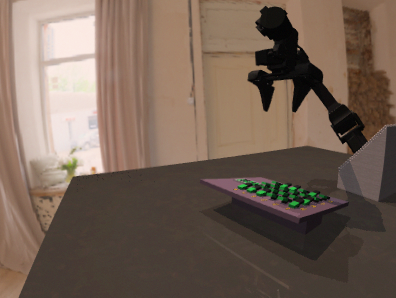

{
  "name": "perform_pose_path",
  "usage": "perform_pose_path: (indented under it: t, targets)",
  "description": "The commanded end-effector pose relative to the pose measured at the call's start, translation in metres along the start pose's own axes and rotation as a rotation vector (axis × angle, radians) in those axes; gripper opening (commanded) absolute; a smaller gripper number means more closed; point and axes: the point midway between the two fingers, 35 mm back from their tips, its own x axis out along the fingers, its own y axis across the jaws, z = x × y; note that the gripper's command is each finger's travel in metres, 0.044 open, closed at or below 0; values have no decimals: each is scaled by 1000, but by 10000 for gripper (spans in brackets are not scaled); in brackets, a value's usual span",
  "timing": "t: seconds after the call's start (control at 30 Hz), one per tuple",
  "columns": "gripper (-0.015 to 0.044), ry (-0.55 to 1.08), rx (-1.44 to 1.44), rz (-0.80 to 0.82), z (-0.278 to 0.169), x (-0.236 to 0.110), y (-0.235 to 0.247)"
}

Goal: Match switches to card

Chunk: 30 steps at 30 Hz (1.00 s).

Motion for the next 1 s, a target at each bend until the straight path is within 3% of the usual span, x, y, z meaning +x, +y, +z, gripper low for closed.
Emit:
perform_pose_path:
  t: [0.0, 0.23, 0.47, 0.57, 0.97]
  targets:
    - [374, 1, 0, 0, 1, 2, 0]
    - [190, 53, 0, -8, 35, 100, -28]
    - [6, 53, 0, -10, 37, 119, -32]
    - [0, 34, 0, -12, 34, 144, -32]
    - [0, 32, 0, -13, 33, 157, -33]
